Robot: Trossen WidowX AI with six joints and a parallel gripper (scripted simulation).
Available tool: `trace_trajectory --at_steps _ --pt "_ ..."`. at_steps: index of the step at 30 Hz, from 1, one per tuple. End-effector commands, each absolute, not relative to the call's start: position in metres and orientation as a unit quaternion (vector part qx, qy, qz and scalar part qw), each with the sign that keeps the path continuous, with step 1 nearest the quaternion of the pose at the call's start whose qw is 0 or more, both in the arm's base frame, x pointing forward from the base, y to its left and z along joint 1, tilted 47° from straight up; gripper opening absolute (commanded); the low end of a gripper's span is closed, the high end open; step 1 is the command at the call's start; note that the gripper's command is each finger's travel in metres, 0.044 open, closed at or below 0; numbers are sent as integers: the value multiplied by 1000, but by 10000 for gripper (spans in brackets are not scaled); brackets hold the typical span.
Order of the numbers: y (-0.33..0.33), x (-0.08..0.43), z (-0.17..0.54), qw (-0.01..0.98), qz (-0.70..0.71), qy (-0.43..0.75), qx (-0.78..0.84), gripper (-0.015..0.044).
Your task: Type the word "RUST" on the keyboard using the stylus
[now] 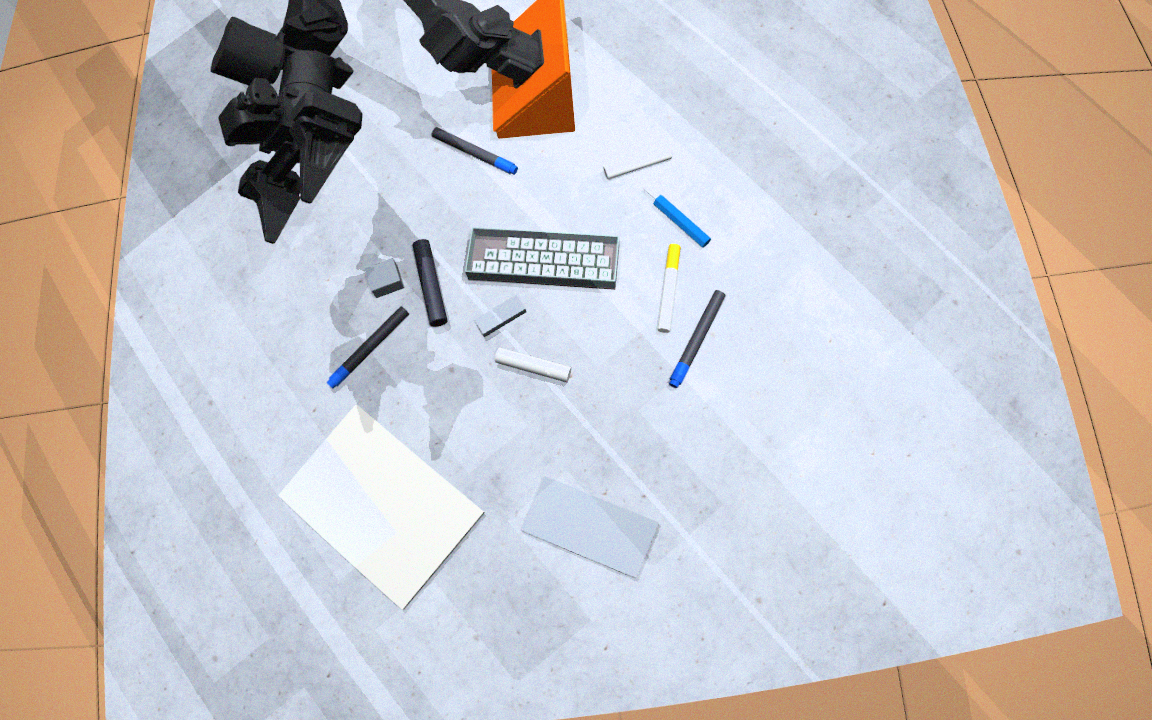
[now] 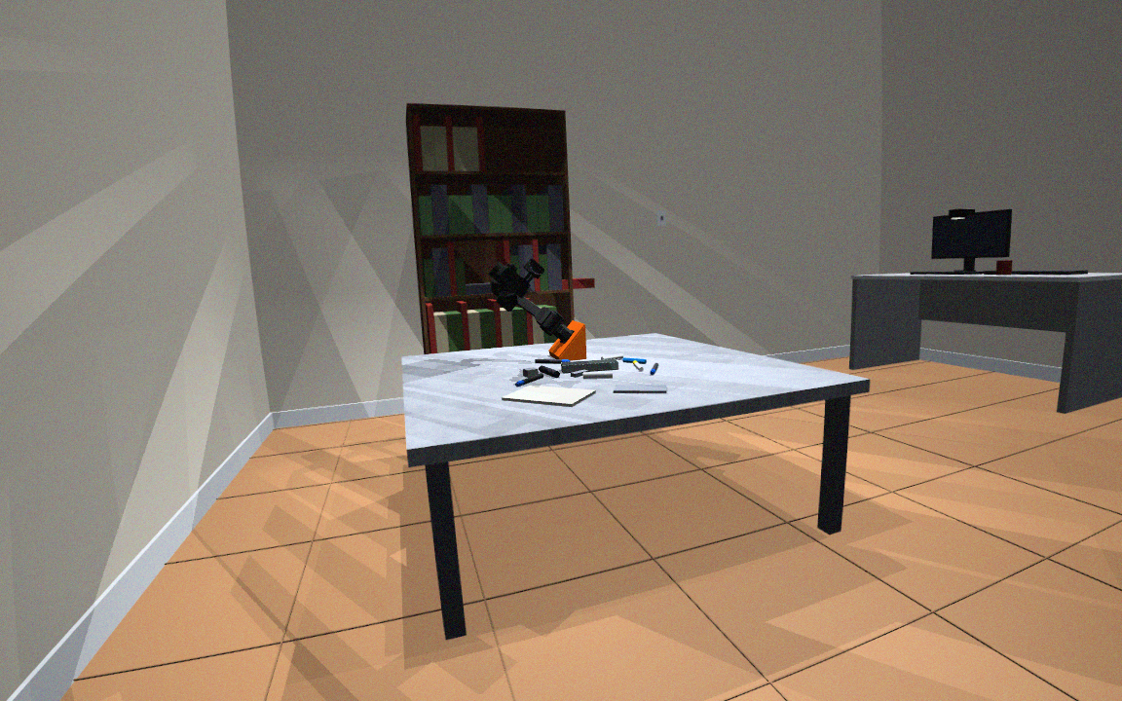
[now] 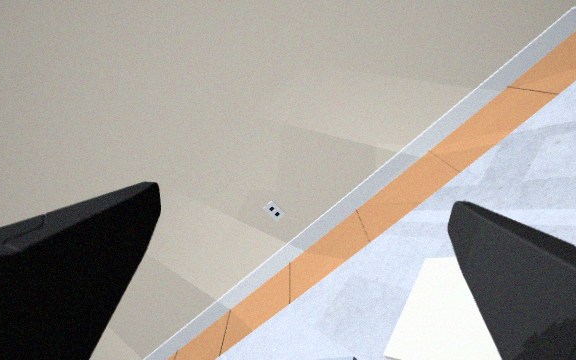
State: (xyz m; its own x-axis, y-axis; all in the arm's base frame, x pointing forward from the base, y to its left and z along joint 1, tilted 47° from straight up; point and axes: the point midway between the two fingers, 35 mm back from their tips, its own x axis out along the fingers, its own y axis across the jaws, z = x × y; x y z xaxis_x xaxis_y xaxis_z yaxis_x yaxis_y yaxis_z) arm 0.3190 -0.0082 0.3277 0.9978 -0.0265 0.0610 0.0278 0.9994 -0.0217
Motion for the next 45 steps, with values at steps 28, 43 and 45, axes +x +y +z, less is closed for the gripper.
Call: trace_trajectory --at_steps 28,43,45 --pt "28 311 -27 722 -307 606 -128 0" --pt "22 291 -48 667 -352 623 -206 0" --pt "21 290 -46 667 -352 623 -206 0"
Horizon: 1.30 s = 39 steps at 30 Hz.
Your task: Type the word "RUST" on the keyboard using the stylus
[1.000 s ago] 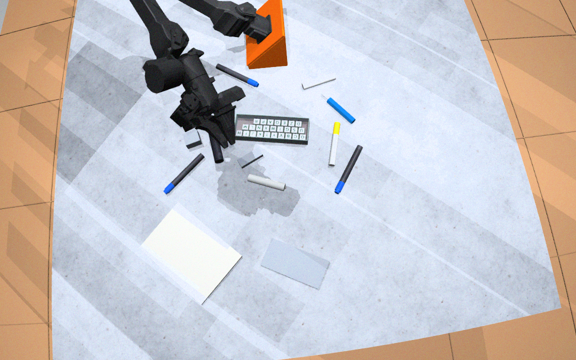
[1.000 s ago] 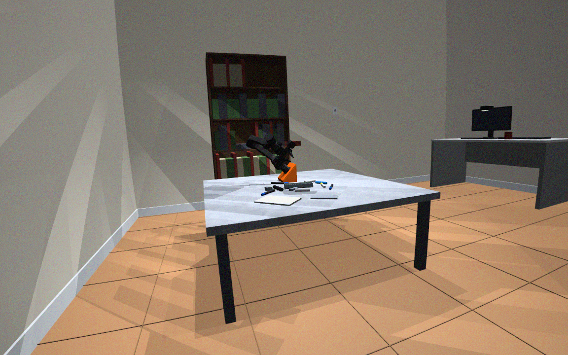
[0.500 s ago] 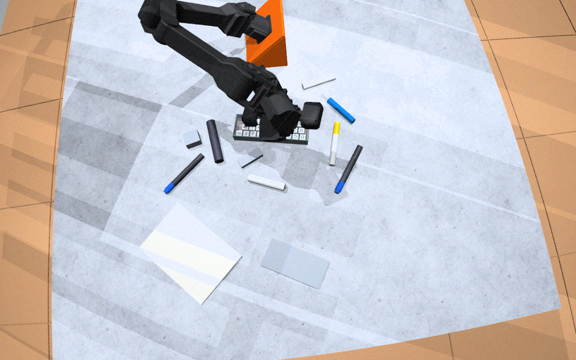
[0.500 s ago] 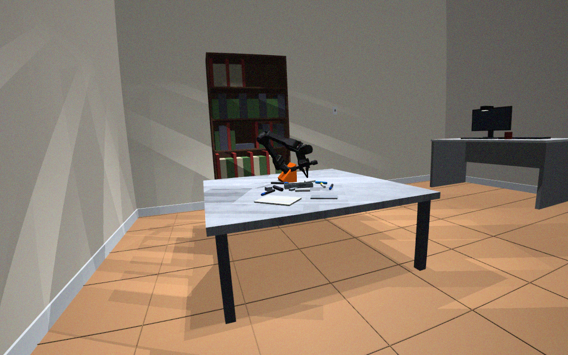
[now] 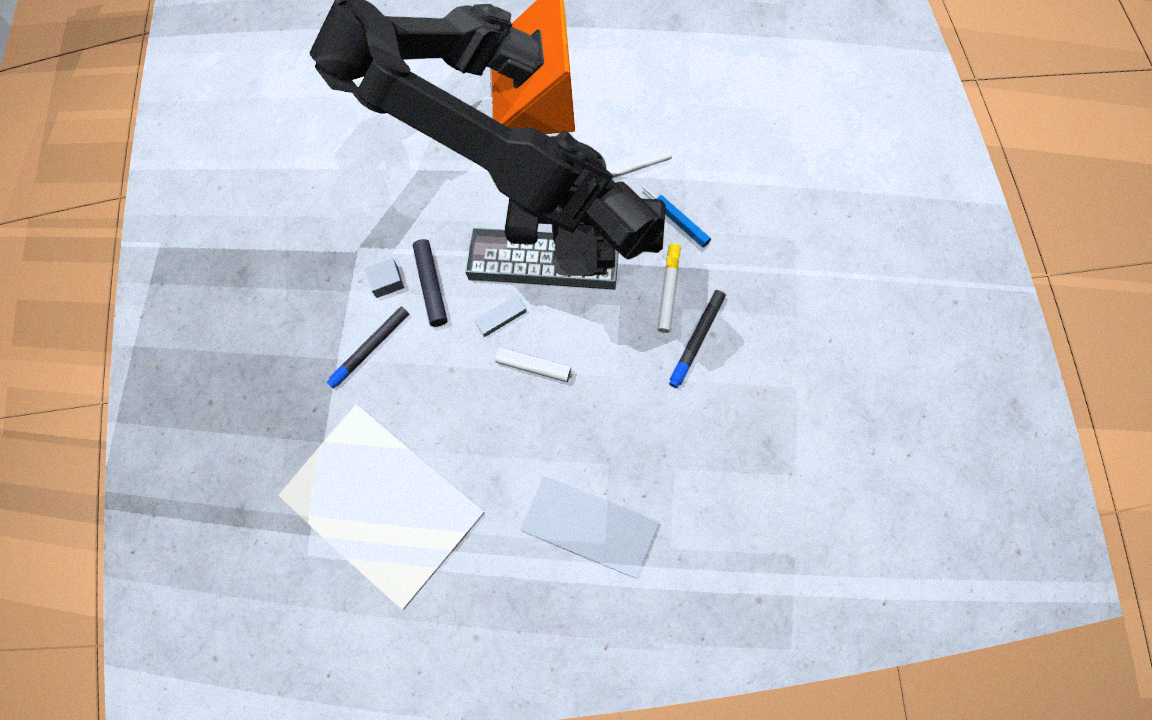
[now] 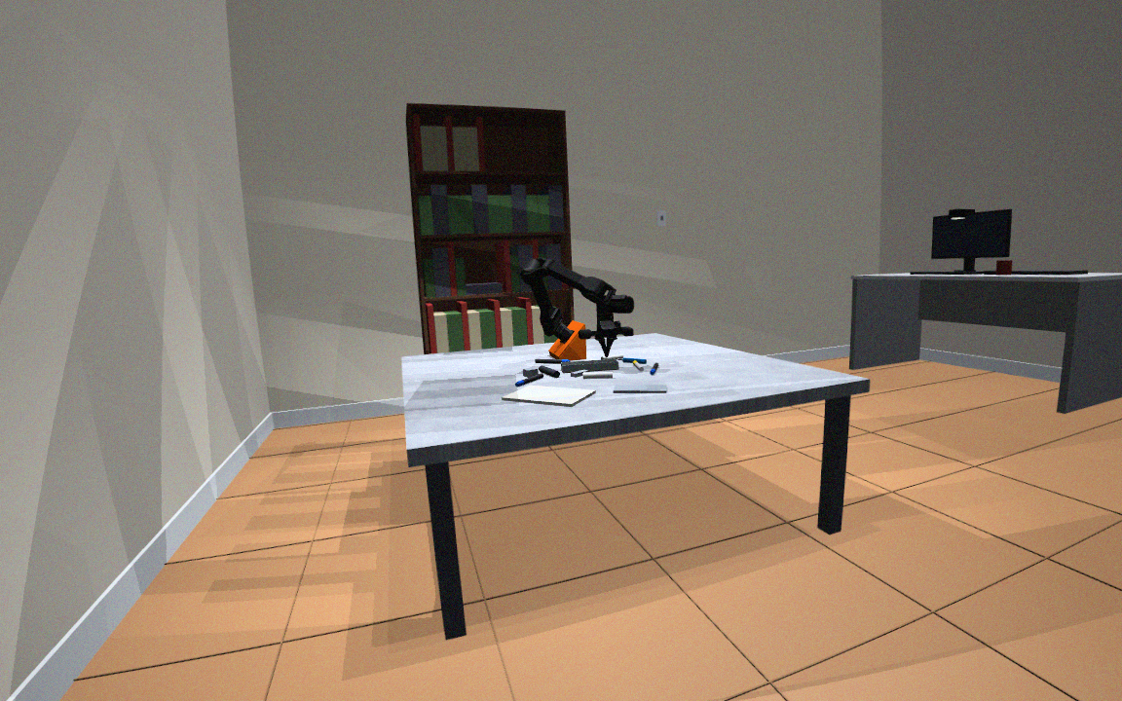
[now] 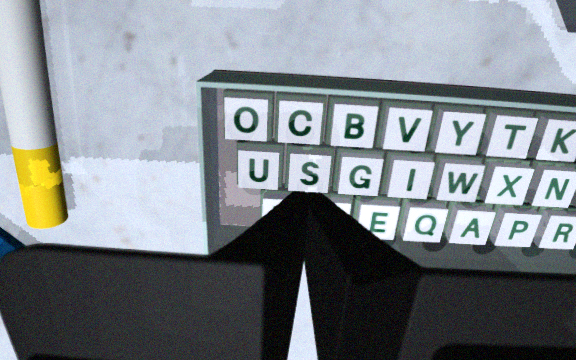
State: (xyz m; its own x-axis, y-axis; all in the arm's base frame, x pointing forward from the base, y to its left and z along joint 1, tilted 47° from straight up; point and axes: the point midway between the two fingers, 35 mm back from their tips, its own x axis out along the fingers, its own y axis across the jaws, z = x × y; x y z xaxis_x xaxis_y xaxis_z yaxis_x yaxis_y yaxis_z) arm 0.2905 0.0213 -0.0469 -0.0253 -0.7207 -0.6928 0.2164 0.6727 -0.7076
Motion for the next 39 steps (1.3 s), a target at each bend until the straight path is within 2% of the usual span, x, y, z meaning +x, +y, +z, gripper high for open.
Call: trace_trajectory --at_steps 1,6,19,25,39 --pt "17 290 -42 667 -352 623 -206 0" --pt "-19 278 -4 667 -353 623 -207 0" --pt "-22 277 -1 667 -353 623 -207 0" --pt "-62 264 41 666 -353 623 -208 0" --pt "-61 262 41 666 -353 623 -208 0"
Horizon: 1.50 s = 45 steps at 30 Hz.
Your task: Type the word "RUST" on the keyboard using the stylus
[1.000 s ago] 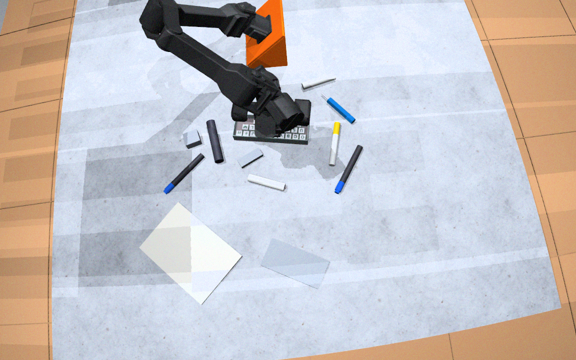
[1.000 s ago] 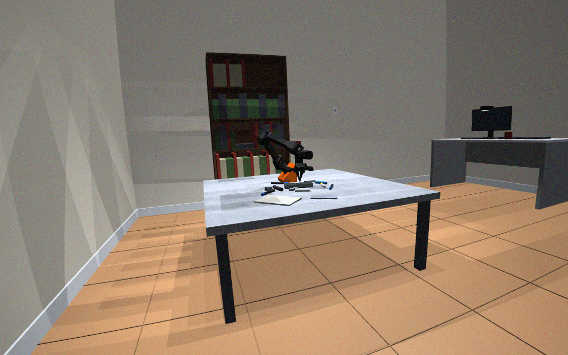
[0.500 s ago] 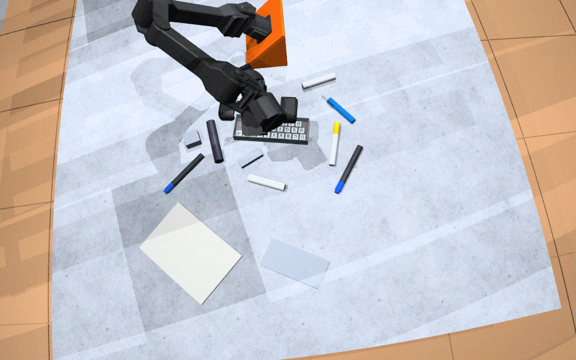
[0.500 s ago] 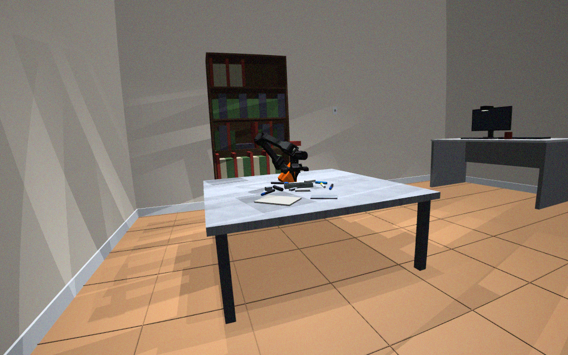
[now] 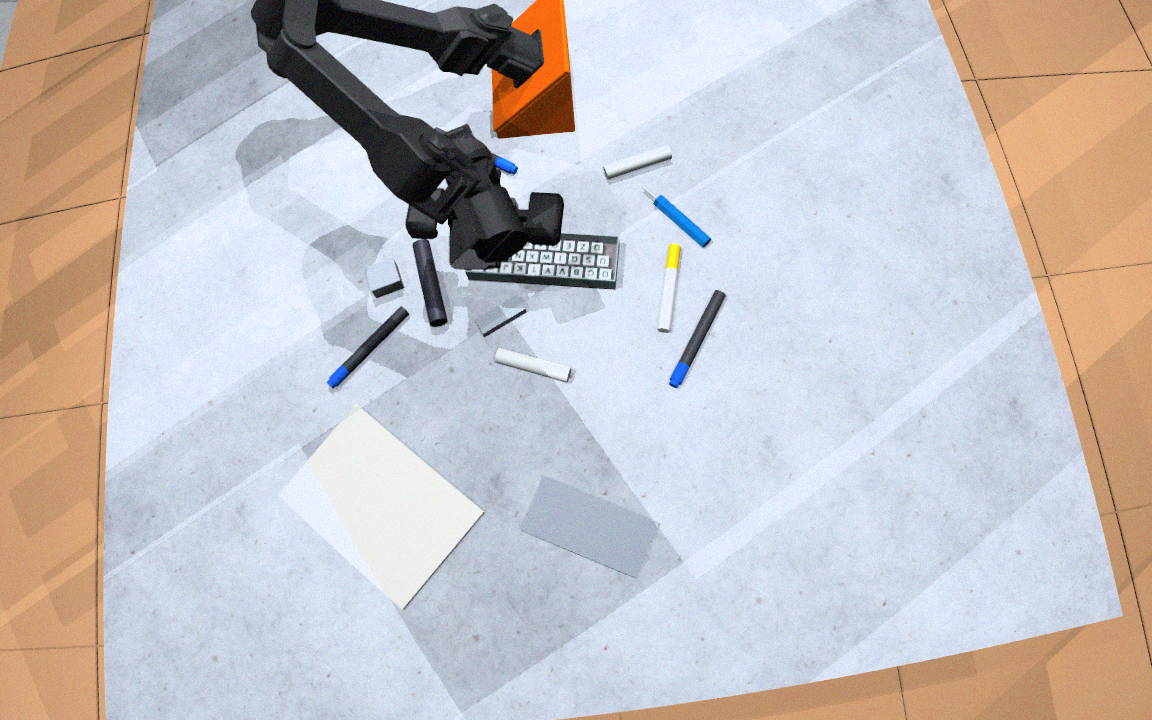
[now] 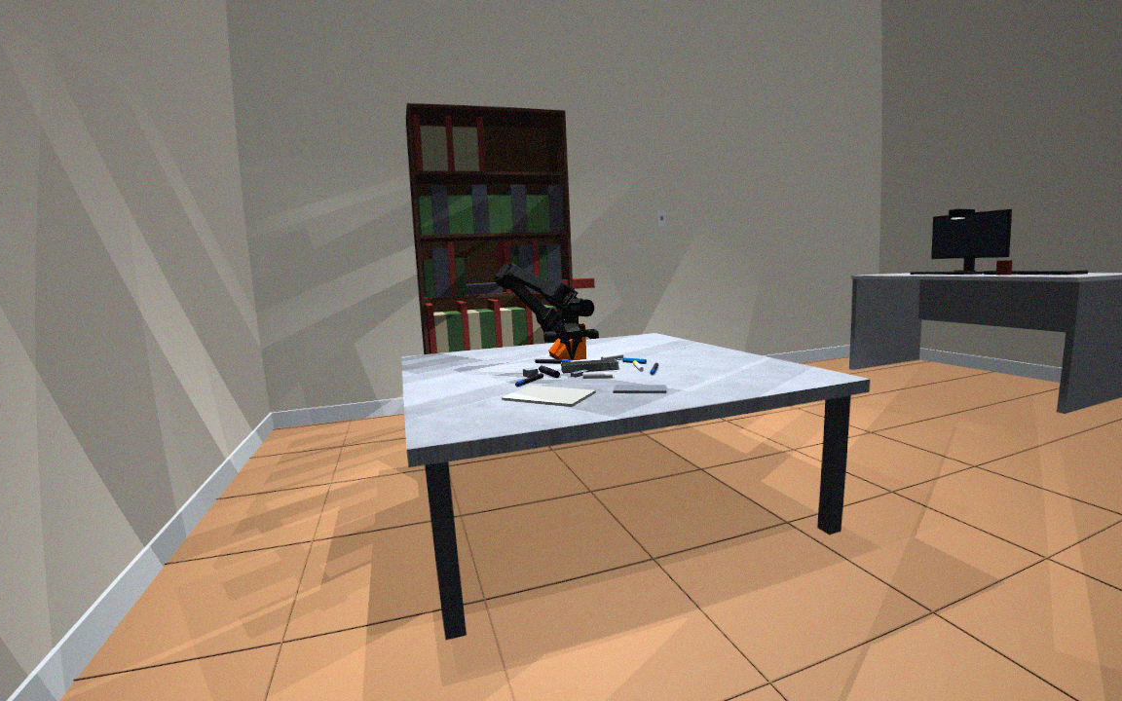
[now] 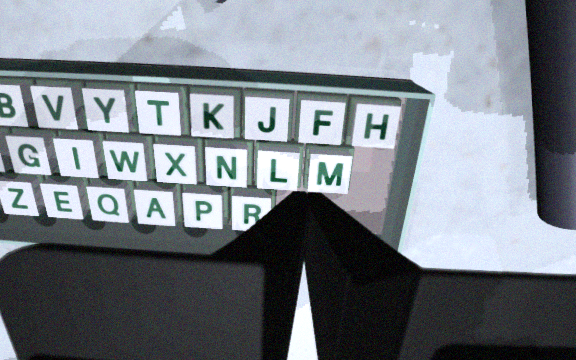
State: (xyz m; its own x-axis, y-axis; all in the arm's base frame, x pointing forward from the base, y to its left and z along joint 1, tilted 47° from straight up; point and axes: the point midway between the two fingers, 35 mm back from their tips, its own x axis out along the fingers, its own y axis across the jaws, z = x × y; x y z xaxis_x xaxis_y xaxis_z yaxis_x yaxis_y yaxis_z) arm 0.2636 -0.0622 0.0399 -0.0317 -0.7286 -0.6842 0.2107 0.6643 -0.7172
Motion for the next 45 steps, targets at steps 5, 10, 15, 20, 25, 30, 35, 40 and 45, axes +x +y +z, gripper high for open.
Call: trace_trajectory --at_steps 5,10,15,20,25,30,35,40,45 --pt "-41 240 19 666 -353 624 -208 0" --pt "-41 240 19 666 -353 624 -208 0" --pt "-41 240 19 666 -353 624 -208 0" --pt "-20 249 -1 667 -351 624 -207 0" --pt "10 256 -34 667 -352 624 -206 0" --pt "10 256 -34 667 -352 624 -206 0" --pt "10 256 -34 667 -352 624 -206 0" --pt "11 256 -33 667 -352 624 -206 0" --pt "45 258 -3 667 -348 625 -206 0"
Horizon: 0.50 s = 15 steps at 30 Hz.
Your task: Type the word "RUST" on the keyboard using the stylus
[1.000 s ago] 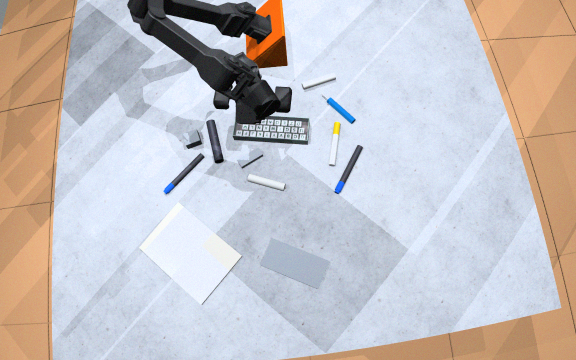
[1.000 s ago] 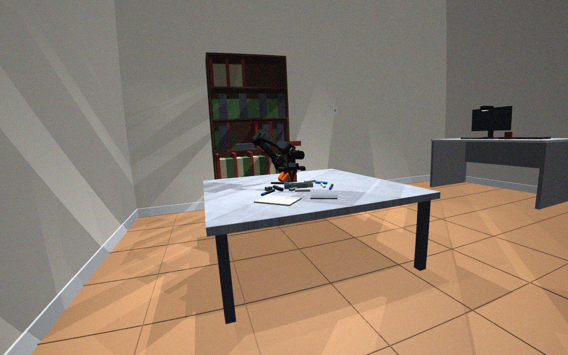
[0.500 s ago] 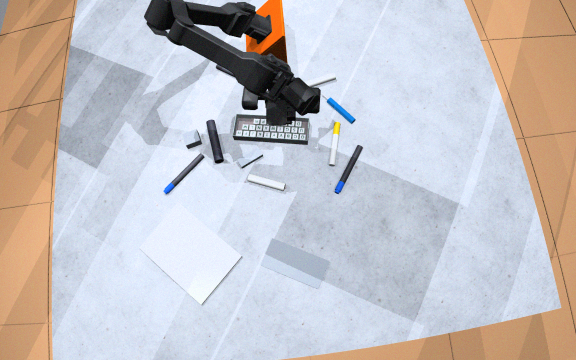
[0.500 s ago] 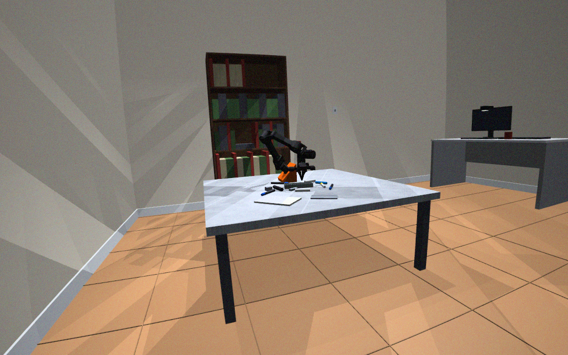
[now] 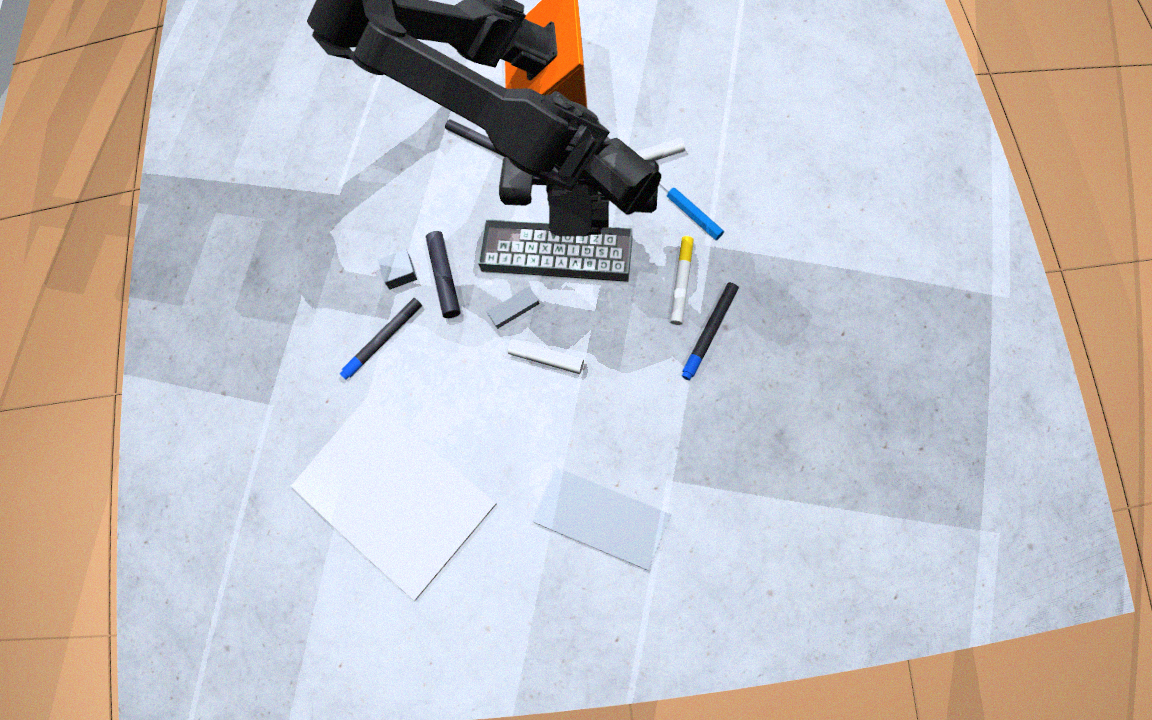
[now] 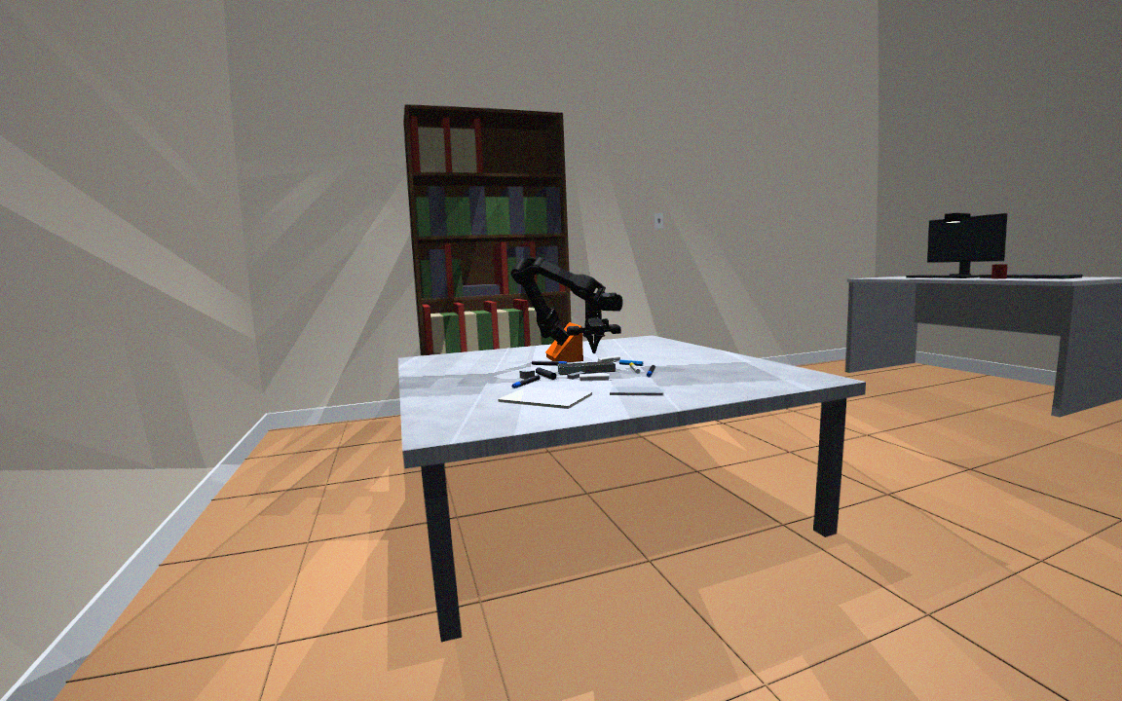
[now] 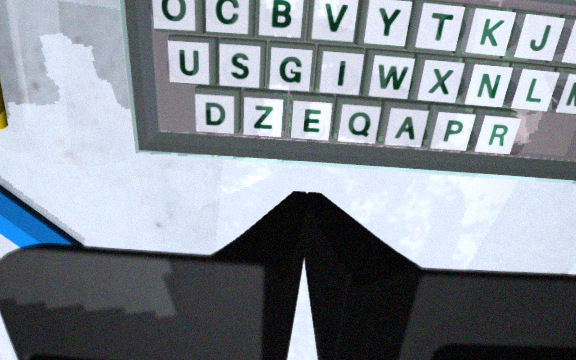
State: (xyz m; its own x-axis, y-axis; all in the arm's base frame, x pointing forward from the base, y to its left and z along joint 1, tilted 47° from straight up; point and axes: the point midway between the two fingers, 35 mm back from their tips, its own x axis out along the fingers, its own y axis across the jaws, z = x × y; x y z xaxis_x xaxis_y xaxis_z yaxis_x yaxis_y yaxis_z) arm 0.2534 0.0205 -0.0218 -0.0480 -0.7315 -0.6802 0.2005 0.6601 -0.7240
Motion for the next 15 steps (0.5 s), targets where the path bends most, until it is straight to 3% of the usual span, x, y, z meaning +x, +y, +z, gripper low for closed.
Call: trace_trajectory --at_steps 1,12,15 --pt "50 258 3 667 -349 625 -206 0" --pt "50 257 3 665 -350 625 -210 0" --pt "51 258 0 667 -344 626 -213 79"
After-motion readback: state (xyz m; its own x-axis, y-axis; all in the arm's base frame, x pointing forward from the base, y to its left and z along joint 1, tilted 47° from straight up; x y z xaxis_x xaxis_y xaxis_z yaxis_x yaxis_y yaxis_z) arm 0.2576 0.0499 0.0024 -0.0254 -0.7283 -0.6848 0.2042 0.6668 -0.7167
